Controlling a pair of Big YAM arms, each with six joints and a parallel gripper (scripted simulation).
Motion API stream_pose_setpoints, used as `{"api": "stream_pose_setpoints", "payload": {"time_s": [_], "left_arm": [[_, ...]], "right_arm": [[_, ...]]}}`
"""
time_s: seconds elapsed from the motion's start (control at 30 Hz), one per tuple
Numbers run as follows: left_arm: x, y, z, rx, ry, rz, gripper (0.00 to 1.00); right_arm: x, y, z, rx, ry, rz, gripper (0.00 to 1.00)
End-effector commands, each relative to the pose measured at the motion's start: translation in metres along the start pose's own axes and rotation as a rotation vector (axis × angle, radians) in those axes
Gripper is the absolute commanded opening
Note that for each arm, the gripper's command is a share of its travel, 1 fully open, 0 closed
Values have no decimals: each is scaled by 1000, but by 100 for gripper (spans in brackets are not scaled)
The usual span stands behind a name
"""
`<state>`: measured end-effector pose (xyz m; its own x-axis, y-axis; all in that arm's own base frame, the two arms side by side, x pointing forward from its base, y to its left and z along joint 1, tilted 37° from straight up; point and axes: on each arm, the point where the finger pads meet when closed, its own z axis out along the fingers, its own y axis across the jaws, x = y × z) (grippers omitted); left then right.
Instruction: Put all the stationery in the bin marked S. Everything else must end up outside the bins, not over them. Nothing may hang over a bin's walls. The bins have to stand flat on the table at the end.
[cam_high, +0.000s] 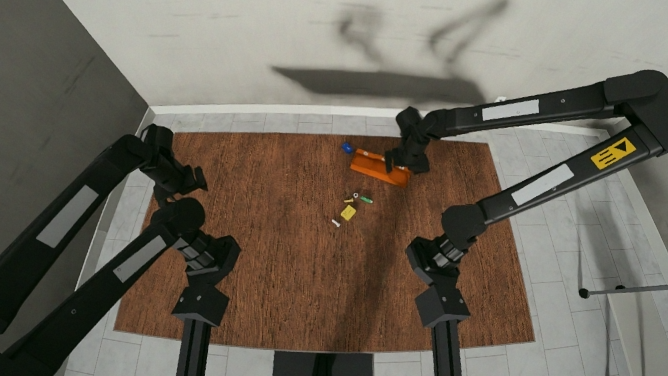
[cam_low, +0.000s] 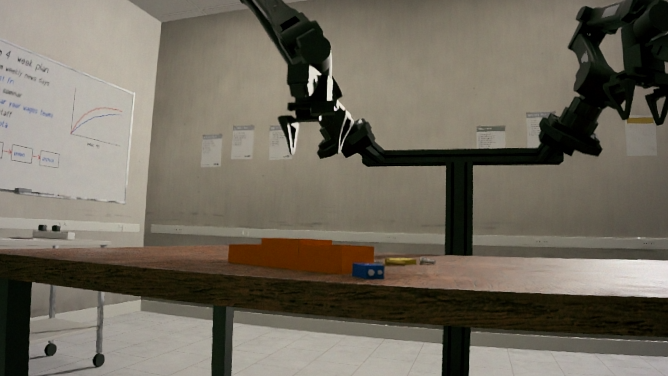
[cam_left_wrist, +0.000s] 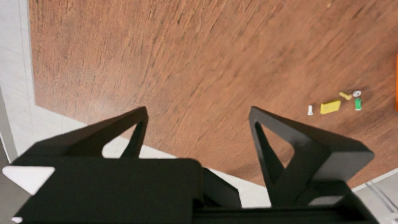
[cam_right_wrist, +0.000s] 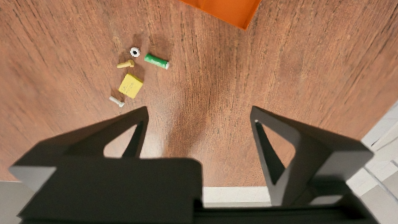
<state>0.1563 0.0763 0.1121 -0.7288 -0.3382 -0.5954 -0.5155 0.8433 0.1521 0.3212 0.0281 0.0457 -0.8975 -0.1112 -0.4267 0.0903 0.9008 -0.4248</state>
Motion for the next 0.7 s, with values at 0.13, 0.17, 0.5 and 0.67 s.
{"api": "stream_pose_setpoints", "payload": {"time_s": [0.13,0.17,0.5,0.67], "left_arm": [[6,0,3,-5,12,9,100],[6,0,3,-5,12,9,100],[6,0,3,-5,12,9,100],[6,0,3,-5,12,9,100]], "right_arm": [[-21,9,-5,-13,-39,26,100],[-21,8,-6,-13,-41,30,100],[-23,9,-7,-14,-44,29,100],[-22,10,-6,-13,-40,26,100]]}}
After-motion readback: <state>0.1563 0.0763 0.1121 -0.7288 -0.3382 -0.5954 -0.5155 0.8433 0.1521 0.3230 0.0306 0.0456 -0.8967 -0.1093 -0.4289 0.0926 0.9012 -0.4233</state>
